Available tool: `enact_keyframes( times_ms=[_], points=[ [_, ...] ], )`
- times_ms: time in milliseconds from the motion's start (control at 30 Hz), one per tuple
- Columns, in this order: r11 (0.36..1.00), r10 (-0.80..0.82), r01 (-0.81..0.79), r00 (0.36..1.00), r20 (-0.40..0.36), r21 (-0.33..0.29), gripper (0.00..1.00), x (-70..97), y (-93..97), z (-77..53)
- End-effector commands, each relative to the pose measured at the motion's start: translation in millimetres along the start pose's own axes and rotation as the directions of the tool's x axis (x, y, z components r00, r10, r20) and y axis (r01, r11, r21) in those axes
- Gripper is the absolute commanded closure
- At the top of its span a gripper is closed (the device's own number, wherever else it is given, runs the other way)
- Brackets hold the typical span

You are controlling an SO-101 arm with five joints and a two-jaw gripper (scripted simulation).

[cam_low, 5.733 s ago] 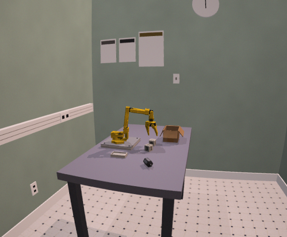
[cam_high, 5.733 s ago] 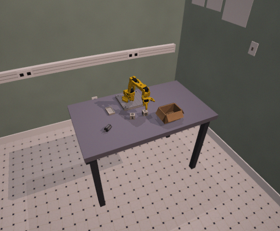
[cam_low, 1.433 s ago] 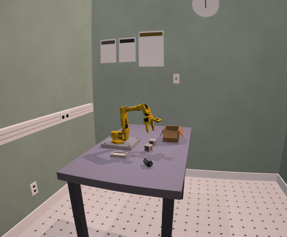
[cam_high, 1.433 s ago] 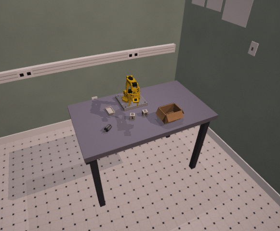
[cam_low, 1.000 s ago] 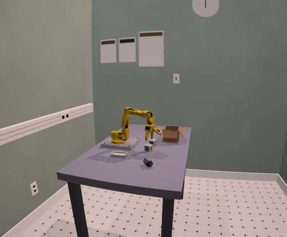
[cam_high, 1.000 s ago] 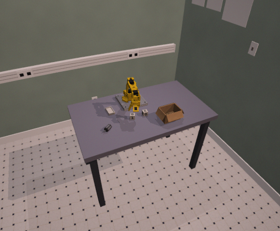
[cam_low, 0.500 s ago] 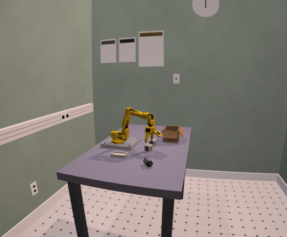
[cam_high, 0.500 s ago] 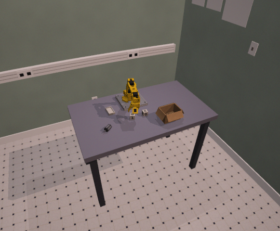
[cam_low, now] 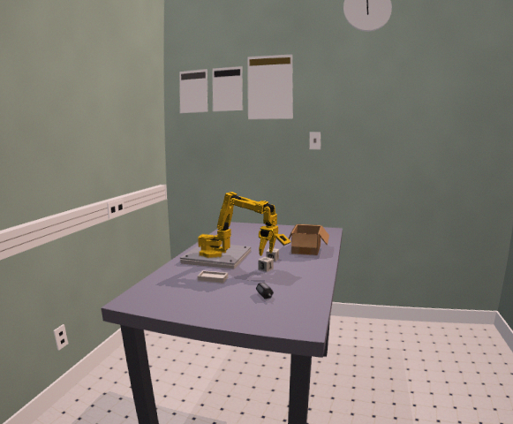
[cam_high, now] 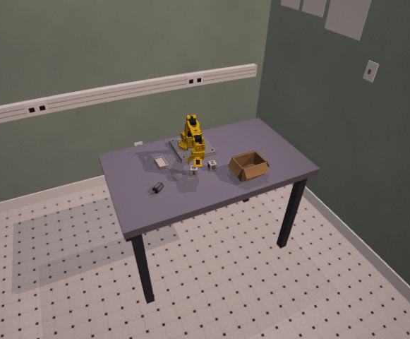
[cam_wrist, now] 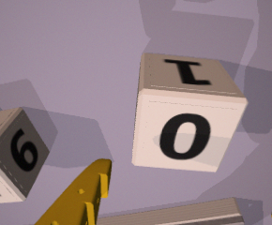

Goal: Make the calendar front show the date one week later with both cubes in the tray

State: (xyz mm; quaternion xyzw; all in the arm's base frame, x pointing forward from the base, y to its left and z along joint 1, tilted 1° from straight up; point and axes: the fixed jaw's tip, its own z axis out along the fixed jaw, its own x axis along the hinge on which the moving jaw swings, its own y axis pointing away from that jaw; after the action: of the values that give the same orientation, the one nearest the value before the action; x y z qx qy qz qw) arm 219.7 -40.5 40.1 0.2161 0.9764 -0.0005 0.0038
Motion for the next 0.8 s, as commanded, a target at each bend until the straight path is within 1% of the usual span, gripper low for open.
enact_keyframes(
  times_ms=[0,300,367,767],
  points=[
    [1.000,0.018,-0.018,1.000,-0.004,0.000,0.65,-1.7,-1.2,2.7],
    [1.000,0.018,-0.018,1.000,-0.004,0.000,0.65,-2.2,-1.0,10.5],
    [1.000,0.018,-0.018,1.000,-0.004,0.000,0.65,-2.2,-1.0,10.5],
    [1.000,0.018,-0.018,1.000,-0.004,0.000,0.65,-2.1,-0.8,29.5]
  ],
)
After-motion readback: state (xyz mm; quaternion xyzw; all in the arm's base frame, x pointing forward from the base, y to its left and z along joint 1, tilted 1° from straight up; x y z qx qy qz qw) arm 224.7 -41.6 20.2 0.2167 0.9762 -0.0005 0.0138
